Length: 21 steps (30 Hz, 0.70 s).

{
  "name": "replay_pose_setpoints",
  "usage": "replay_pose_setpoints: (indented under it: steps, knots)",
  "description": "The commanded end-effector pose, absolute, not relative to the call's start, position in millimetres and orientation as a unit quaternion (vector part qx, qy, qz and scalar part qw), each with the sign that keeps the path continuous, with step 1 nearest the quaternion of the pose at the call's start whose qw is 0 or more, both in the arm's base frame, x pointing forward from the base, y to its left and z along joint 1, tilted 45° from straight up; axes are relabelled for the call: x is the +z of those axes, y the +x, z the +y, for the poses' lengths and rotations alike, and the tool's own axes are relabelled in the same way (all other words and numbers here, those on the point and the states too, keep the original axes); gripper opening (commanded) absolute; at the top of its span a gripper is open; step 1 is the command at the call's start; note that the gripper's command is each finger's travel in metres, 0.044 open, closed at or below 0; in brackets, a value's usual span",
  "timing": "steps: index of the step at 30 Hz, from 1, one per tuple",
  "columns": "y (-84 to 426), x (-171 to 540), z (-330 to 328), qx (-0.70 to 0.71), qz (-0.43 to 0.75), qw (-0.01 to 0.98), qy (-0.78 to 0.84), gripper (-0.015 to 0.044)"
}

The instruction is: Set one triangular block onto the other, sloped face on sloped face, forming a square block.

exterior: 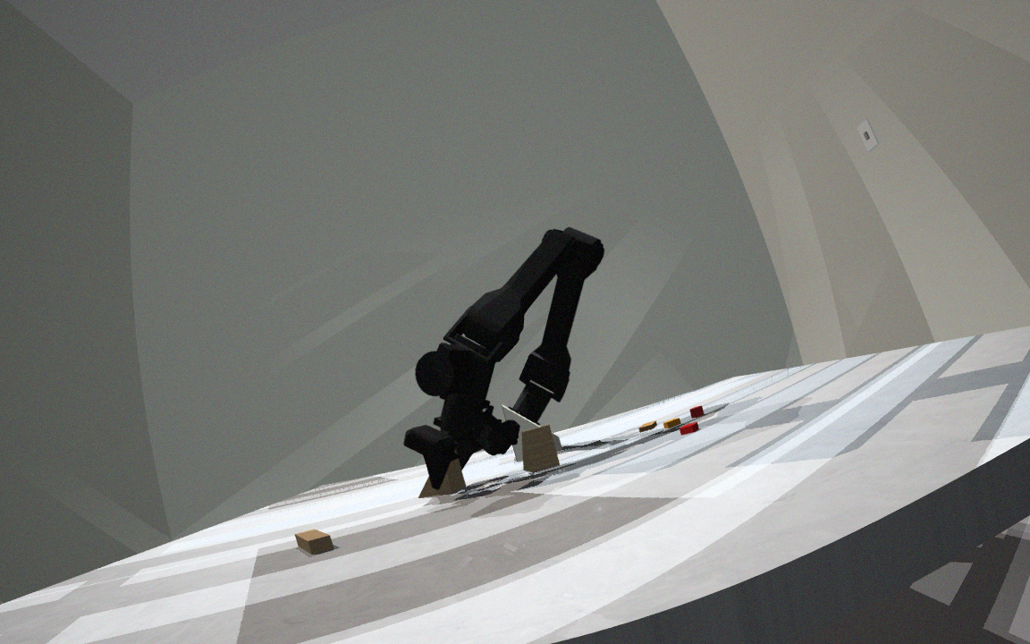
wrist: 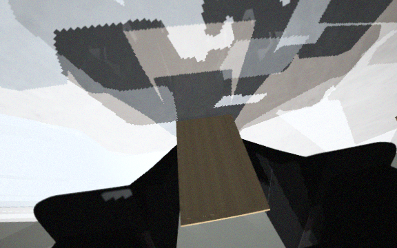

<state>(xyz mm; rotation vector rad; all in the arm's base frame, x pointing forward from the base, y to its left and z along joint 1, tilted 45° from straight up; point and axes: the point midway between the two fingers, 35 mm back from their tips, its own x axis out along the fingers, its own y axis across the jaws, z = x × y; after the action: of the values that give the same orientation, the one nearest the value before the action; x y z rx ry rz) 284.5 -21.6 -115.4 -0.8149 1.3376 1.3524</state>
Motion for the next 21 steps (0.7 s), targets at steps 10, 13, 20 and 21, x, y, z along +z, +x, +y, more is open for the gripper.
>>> replay_pose_setpoints:
  steps: [10, 13, 20, 21]
  knots:
    - [284.8, -113.3, -23.7, 0.562, 0.556, 0.511, -0.339, 0.0000]
    - [284.6, -113.7, -23.8, 0.564, 0.553, 0.514, -0.335, 0.0000]
    - [283.2, -112.8, -34.9, 0.589, 0.509, 0.558, -0.287, 0.0000]
    - [283.0, -112.7, -36.8, 0.593, 0.501, 0.565, -0.280, 0.0000]
